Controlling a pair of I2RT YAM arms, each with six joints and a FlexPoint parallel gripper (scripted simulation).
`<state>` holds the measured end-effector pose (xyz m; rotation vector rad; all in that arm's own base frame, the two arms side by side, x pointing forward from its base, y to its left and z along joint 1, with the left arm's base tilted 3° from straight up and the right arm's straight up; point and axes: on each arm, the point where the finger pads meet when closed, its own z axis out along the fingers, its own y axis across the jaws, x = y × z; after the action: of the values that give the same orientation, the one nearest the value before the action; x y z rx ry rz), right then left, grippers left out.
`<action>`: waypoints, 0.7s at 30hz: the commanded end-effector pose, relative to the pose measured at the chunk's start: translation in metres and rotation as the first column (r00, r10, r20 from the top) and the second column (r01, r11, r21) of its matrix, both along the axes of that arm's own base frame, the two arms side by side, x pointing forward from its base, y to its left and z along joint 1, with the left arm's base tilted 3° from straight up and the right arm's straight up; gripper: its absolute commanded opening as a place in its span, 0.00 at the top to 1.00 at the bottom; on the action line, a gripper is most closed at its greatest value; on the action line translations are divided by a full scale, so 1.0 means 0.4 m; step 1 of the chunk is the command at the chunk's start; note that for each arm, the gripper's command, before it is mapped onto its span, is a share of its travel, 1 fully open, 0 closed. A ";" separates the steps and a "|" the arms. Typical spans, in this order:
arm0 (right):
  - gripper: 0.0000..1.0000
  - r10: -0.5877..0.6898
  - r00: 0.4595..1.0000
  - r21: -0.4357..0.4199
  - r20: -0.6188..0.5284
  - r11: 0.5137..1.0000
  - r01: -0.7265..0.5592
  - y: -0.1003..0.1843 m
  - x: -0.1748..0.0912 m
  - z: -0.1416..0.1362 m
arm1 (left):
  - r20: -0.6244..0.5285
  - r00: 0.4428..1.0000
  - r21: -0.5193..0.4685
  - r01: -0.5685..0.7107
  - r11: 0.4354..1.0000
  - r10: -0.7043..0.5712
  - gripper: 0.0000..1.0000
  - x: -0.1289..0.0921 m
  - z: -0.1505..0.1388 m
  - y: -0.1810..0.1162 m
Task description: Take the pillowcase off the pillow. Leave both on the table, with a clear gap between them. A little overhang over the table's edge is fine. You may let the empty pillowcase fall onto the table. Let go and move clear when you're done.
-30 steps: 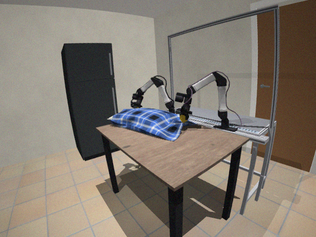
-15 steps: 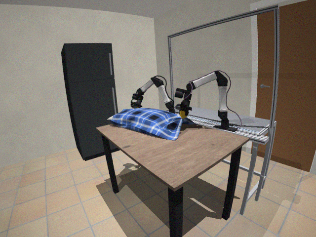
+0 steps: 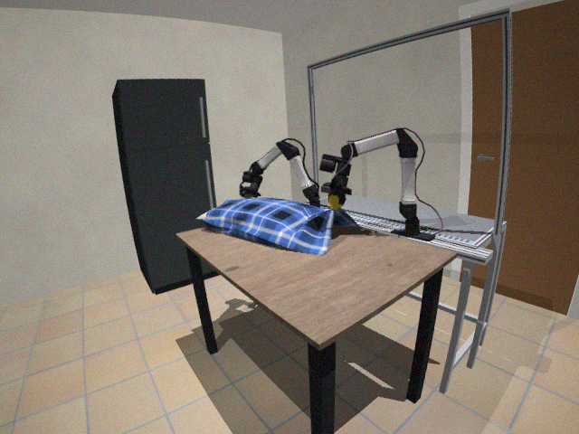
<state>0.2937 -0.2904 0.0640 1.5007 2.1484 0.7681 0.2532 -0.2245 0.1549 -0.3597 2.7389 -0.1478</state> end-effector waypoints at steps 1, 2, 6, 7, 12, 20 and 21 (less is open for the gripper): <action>1.00 -0.009 1.000 -0.020 0.007 1.000 0.009 -0.010 -0.001 0.003 | 0.007 1.000 -0.003 -0.007 1.000 0.007 1.00 -0.005 0.056 0.023; 1.00 -0.009 1.000 -0.020 0.007 1.000 0.009 -0.010 -0.001 0.003 | 0.007 1.000 -0.003 -0.008 1.000 0.008 1.00 -0.005 0.063 0.024; 1.00 -0.009 1.000 -0.020 0.007 1.000 0.009 -0.010 -0.001 0.003 | 0.000 1.000 0.015 -0.010 1.000 0.010 1.00 -0.002 0.075 0.027; 1.00 -0.009 1.000 -0.020 0.007 1.000 0.009 -0.010 -0.001 0.003 | 0.000 1.000 0.015 -0.010 1.000 0.010 1.00 -0.002 0.075 0.027; 1.00 -0.009 1.000 -0.020 0.007 1.000 0.009 -0.010 -0.001 0.003 | -0.005 1.000 0.026 -0.013 1.000 0.013 1.00 -0.004 0.072 0.031; 1.00 -0.009 1.000 -0.020 0.007 1.000 0.009 -0.010 -0.001 0.003 | -0.004 1.000 0.026 -0.013 1.000 0.013 1.00 -0.004 0.074 0.032; 1.00 -0.009 1.000 -0.020 0.007 1.000 0.009 -0.010 -0.001 0.003 | -0.003 1.000 0.025 -0.013 1.000 0.013 1.00 -0.003 0.077 0.031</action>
<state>0.2937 -0.2905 0.0640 1.5003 2.1482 0.7676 0.2501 -0.2213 0.1755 -0.3575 2.7494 -0.1339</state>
